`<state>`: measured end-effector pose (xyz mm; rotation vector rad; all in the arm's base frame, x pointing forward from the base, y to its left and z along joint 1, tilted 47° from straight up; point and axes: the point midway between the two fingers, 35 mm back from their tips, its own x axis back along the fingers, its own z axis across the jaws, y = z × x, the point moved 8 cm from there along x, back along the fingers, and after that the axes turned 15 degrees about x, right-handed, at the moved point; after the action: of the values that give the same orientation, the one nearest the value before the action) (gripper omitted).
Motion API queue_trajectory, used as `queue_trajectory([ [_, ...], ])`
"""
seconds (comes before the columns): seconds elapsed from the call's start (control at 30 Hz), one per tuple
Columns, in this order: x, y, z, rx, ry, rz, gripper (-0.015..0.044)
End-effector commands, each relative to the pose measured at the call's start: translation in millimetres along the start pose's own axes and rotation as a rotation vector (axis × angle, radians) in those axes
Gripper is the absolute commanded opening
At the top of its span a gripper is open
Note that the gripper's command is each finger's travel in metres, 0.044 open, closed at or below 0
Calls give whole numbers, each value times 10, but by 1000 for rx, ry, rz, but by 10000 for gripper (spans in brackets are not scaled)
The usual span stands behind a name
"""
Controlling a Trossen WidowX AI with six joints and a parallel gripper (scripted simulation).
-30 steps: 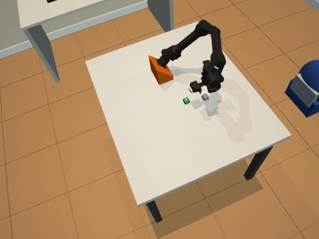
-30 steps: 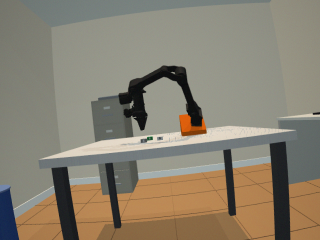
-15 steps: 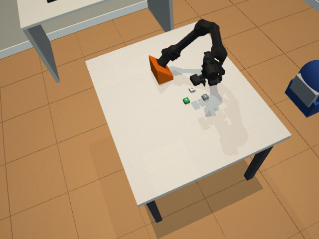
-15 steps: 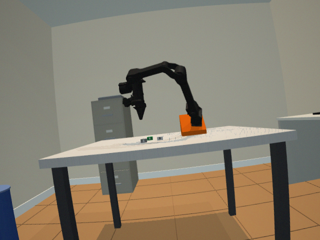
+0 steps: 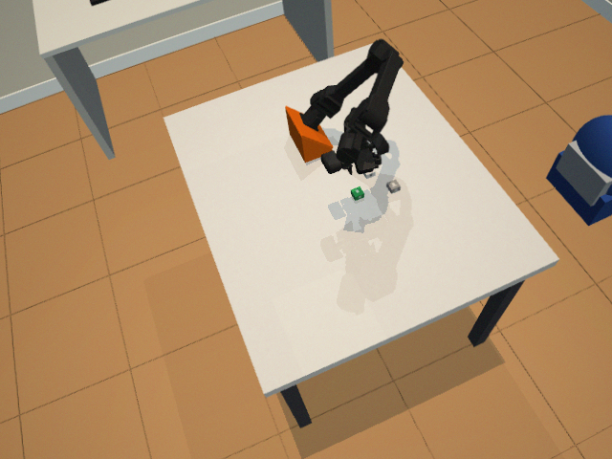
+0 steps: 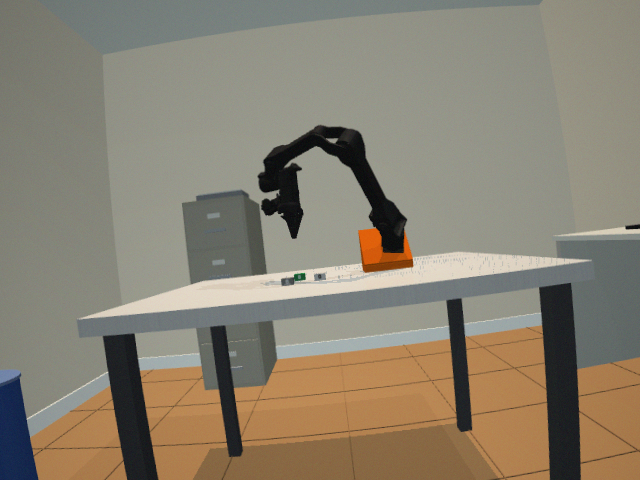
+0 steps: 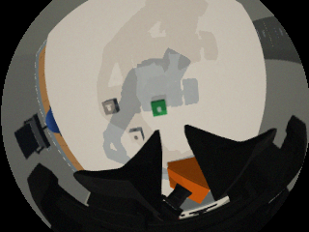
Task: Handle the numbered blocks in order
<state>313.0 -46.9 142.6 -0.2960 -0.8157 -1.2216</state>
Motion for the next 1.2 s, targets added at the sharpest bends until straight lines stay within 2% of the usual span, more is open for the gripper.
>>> queue_trajectory([
  [0.0, -246, 3, -15, 7, 1, 7, 199],
  [0.13, -782, -17, 4, 8, 6, 5, 304],
  [0.27, -808, -20, 6, 8, 6, 5, 400],
  [1.13, -1171, -23, 12, 8, 8, 5, 400],
  [1.17, -1171, -23, 12, 8, 8, 5, 374],
])
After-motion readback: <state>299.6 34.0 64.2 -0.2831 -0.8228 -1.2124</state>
